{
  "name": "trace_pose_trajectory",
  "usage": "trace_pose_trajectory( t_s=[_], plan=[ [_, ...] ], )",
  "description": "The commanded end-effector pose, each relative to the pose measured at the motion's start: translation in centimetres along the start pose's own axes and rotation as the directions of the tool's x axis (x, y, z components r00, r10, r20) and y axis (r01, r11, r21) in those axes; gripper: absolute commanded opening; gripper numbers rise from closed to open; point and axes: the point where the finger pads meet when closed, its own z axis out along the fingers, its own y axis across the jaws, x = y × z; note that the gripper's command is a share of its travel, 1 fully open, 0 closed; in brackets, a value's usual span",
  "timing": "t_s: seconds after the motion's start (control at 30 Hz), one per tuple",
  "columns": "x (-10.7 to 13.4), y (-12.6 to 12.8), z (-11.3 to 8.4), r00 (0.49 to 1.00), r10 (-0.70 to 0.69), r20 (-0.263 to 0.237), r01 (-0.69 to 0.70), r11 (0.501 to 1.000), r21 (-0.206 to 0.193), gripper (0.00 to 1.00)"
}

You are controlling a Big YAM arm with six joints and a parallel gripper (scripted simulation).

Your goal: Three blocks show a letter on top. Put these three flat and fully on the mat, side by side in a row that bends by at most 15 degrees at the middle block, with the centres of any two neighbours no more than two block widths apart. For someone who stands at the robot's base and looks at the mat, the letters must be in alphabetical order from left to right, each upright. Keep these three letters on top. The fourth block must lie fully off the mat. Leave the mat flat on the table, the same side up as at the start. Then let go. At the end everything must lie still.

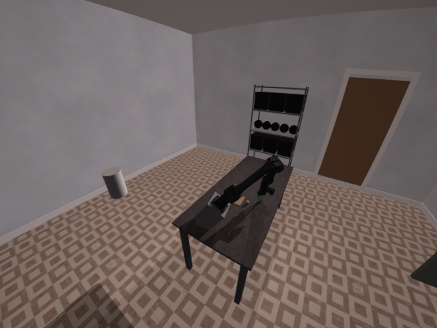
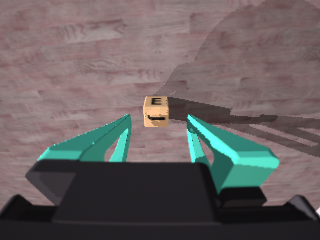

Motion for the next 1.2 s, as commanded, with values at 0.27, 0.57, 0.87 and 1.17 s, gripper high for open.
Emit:
trace_pose_trajectory(
  t_s=[0.27,0.57,0.87,1.17],
  plan=[
    [-0.6,1.3,2.4,1.0,0.004,0.007,-0.004,1.0,-0.013,0.58],
    [0.0,1.5,3.0,1.0,-0.004,0.005,0.005,1.0,-0.016,0.58],
    [0.0,1.4,3.0,1.0,-0.001,0.005,0.001,1.0,-0.015,0.58],
    [0.0,1.4,3.0,1.0,-0.001,0.005,0.001,1.0,-0.015,0.39]
  ],
)
